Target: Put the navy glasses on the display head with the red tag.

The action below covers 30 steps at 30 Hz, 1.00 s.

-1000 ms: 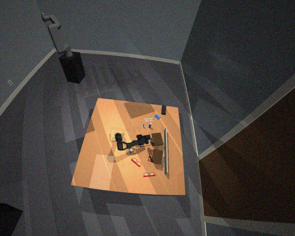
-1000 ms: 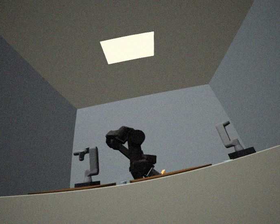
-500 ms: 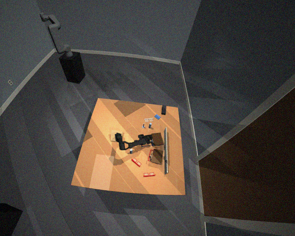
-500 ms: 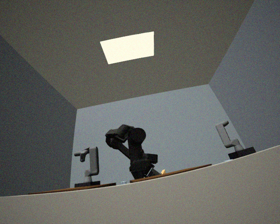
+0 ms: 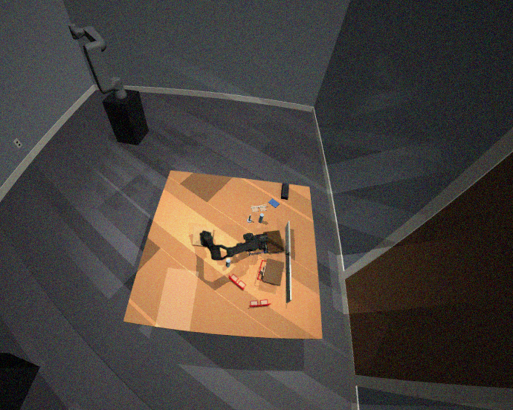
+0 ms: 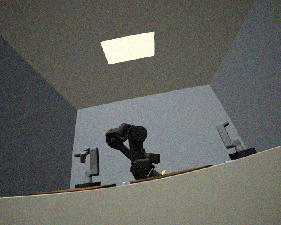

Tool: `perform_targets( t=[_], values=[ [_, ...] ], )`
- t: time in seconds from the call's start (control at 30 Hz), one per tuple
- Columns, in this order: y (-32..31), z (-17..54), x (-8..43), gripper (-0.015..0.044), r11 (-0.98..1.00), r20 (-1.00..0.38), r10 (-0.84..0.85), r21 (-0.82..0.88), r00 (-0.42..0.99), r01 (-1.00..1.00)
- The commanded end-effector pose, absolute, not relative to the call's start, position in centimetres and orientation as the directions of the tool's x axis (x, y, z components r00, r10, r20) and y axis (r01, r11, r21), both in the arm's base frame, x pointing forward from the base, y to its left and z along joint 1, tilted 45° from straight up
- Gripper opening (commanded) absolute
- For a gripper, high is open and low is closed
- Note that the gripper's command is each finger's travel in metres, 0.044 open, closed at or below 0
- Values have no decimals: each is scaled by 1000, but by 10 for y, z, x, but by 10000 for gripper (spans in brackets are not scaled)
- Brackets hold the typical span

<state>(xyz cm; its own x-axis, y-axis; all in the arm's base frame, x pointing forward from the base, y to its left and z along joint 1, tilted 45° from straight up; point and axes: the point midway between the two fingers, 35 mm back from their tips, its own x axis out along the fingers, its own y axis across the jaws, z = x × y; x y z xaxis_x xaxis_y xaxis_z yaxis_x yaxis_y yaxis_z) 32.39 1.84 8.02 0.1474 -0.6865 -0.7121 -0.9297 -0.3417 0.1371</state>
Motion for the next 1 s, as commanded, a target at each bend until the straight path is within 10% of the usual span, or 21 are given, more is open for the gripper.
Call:
perform_targets(
  t=[0.0, 0.97],
  values=[
    [20, 81, 330, 0, -345, -710, -688, 137, 151, -929],
    [35, 76, 370, 0, -345, -710, -687, 134, 153, -929]
  ],
)
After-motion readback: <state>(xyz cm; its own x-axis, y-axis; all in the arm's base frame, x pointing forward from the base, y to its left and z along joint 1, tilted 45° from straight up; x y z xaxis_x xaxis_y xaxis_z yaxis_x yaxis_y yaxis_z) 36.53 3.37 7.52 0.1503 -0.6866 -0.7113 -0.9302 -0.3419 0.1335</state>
